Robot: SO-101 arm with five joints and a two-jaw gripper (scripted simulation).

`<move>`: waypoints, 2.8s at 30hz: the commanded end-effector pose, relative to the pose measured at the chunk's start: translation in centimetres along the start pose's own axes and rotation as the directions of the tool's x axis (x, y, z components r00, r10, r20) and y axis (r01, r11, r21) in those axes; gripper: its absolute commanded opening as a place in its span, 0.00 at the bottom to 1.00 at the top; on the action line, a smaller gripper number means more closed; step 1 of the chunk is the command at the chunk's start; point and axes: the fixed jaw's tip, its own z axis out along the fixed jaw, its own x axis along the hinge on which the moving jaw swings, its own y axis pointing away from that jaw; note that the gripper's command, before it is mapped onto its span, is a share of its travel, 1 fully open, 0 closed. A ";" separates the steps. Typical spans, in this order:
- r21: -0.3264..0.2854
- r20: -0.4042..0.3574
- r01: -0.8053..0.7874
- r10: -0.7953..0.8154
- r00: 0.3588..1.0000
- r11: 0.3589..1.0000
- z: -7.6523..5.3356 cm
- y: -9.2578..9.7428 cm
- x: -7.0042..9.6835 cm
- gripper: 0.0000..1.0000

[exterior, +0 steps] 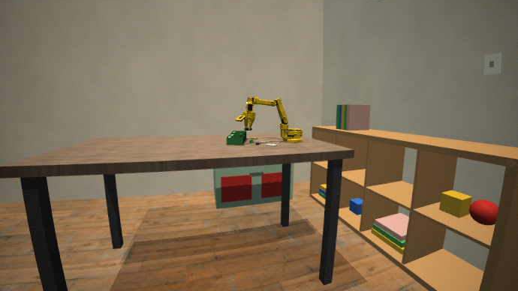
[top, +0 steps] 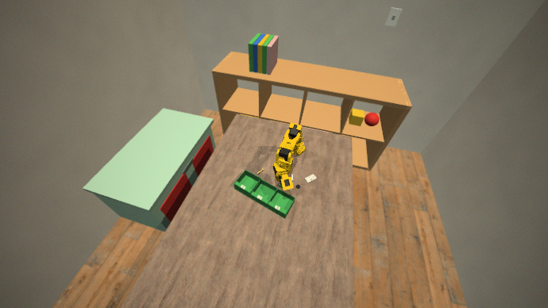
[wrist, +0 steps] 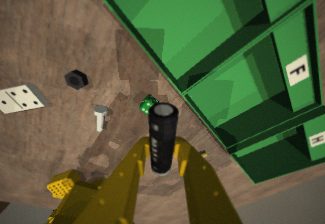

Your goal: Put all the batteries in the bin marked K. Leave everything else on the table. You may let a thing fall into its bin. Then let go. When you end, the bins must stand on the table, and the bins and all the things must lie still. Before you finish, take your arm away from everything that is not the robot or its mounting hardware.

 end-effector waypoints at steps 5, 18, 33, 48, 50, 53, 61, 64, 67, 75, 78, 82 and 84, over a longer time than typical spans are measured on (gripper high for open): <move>0.042 0.079 -0.101 0.098 0.992 0.994 -0.9 -0.5 -1.9 0.00; 0.044 0.128 -0.237 0.230 0.965 0.970 -0.8 -0.8 -3.6 0.00; 0.040 0.177 -0.331 0.319 0.931 0.943 -0.8 -1.2 -4.9 0.00; 0.000 0.272 -0.507 0.488 0.829 0.862 -0.7 -1.7 -7.3 0.00; -0.003 0.276 -0.514 0.494 0.824 0.858 -0.7 -1.7 -7.4 0.00; -0.004 0.277 -0.516 0.497 0.823 0.857 -0.7 -1.7 -7.4 0.00; -0.004 0.277 -0.516 0.497 0.823 0.857 -0.7 -1.7 -7.4 0.00; -0.004 0.277 -0.516 0.497 0.823 0.857 -0.7 -1.7 -7.4 0.00; -0.004 0.277 -0.516 0.497 0.823 0.857 -0.7 -1.7 -7.4 0.00; -0.010 0.346 -0.513 0.484 0.804 0.858 -1.8 -1.6 -8.4 0.00; -0.010 0.346 -0.513 0.484 0.804 0.858 -1.8 -1.6 -8.4 0.00; -0.010 0.346 -0.513 0.484 0.804 0.858 -1.8 -1.6 -8.4 0.00; -0.010 0.346 -0.513 0.484 0.804 0.858 -1.8 -1.6 -8.4 0.00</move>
